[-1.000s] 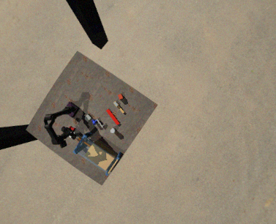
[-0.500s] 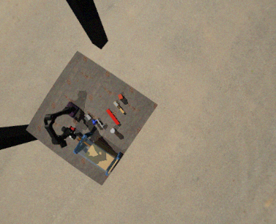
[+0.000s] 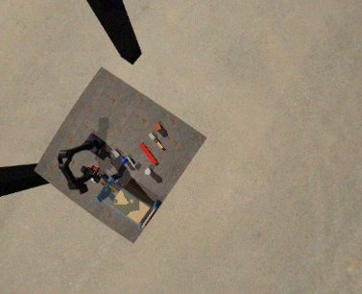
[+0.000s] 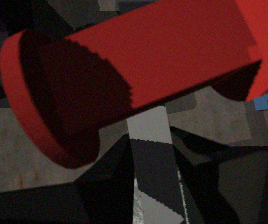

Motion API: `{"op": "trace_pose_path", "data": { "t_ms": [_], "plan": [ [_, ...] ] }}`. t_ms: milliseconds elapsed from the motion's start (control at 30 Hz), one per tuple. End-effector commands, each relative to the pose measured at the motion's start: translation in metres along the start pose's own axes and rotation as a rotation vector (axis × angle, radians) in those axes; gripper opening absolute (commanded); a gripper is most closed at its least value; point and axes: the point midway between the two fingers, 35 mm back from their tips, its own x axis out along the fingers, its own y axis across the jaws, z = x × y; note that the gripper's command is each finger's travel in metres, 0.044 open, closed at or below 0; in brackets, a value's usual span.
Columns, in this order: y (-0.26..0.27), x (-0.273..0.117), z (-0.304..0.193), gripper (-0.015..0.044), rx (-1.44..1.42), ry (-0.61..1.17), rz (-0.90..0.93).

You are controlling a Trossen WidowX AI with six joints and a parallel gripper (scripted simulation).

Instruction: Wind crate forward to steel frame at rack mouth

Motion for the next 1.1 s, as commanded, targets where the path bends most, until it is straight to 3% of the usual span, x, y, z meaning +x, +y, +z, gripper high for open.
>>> {"op": "trace_pose_path", "data": {
  "t_ms": [0, 1067],
  "plan": [
    [0.0001, 0.0002, -0.0003, 0.0, -0.001, 0.001, 0.0],
    [-0.0095, 0.0043, -0.0029, 0.0, 0.143, -0.001, -0.063]
  ]
}}
